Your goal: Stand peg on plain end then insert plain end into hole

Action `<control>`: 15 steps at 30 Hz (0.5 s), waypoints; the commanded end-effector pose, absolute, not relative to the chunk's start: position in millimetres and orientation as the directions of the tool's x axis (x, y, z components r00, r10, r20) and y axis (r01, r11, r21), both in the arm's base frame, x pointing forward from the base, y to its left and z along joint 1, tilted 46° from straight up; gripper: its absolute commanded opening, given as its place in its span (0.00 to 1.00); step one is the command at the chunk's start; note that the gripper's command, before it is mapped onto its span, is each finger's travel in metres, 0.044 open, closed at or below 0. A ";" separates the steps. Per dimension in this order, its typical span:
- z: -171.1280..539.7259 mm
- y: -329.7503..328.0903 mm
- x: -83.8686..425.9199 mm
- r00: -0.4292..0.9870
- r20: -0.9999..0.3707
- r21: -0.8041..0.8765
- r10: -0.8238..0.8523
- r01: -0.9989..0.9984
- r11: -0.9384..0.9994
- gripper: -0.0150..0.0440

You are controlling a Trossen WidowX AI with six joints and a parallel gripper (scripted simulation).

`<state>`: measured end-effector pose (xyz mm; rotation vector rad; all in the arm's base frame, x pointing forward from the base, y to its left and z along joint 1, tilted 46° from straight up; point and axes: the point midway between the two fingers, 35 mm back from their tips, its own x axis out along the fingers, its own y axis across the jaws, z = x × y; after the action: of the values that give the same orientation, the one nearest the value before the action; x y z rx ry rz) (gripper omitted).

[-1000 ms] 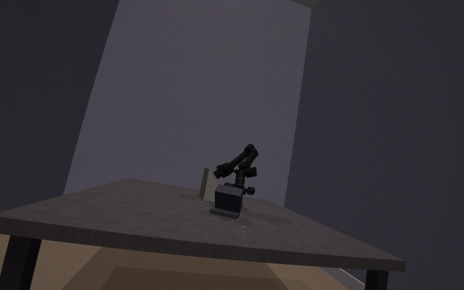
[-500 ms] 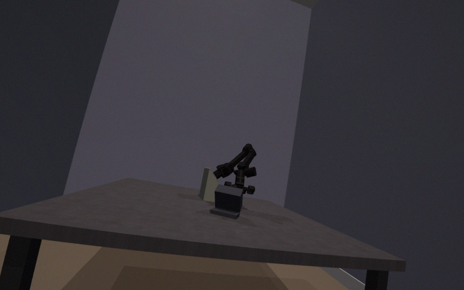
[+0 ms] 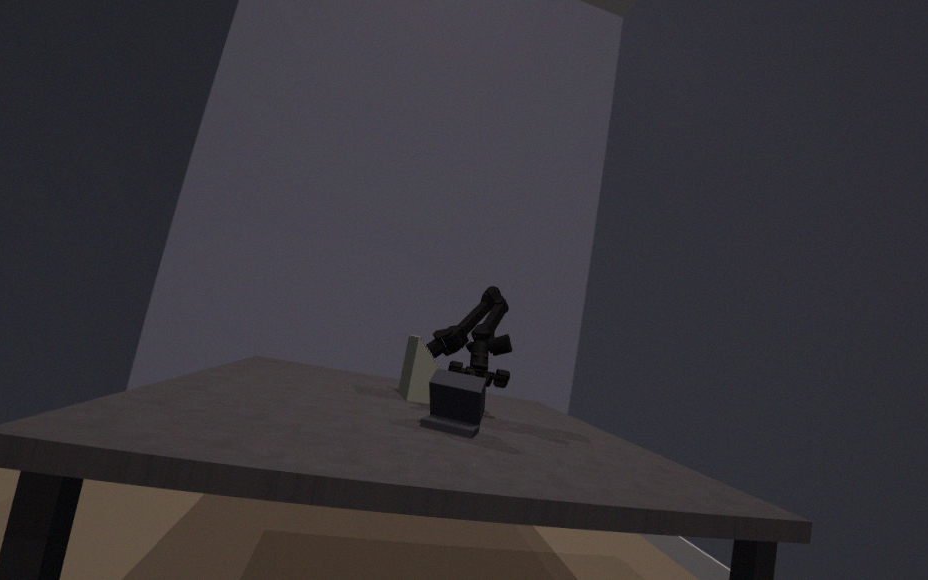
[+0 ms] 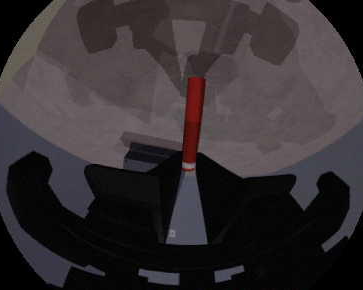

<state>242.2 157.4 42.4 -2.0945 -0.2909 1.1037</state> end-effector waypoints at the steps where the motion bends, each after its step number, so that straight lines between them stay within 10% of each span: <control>1: 45.1 155.0 240.8 0.638 -0.601 -0.703 0.482 -0.135 -0.698 0.34; 15: 50.8 150.0 236.7 0.725 -0.550 -0.703 0.414 -0.135 -0.698 0.34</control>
<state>238.1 152.1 48.5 -2.1558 -0.2268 0.9630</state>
